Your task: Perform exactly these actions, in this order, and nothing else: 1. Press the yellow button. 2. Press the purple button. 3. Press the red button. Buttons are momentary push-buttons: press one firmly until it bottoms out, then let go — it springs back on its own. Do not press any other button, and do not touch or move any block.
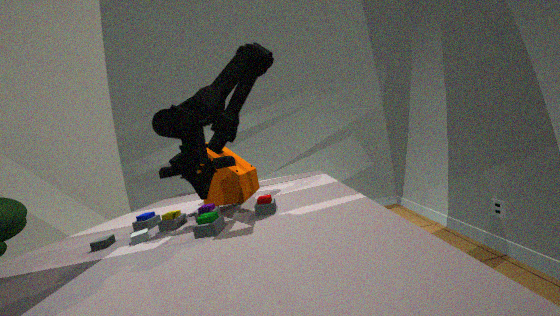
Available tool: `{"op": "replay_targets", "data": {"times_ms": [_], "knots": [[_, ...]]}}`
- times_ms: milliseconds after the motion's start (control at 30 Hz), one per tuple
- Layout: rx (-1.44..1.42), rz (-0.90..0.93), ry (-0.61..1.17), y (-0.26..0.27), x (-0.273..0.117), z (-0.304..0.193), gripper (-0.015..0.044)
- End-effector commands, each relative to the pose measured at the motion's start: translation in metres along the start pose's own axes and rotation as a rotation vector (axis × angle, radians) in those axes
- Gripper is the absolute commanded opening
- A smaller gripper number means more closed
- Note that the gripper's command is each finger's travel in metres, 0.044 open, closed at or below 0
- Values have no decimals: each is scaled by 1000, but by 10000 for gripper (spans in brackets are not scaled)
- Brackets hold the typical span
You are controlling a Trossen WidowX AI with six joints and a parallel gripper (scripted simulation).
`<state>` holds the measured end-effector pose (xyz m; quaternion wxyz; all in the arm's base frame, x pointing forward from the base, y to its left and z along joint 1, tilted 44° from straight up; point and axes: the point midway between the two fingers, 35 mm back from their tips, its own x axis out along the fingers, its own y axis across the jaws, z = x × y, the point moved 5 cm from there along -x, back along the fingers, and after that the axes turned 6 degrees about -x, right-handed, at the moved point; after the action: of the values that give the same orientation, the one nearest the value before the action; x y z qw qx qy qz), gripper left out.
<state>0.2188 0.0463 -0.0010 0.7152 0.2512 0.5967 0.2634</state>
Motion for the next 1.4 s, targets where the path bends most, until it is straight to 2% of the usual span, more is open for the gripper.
{"op": "replay_targets", "data": {"times_ms": [0,467,1033,1200,1367], "knots": [[13,3,12,-1,7,-4,20],[14,5,12,0,29,-5,20],[14,5,12,0,29,-5,20],[13,3,11,-1,-4,-4,20],[13,1,11,-2,-14,-3,20]]}}
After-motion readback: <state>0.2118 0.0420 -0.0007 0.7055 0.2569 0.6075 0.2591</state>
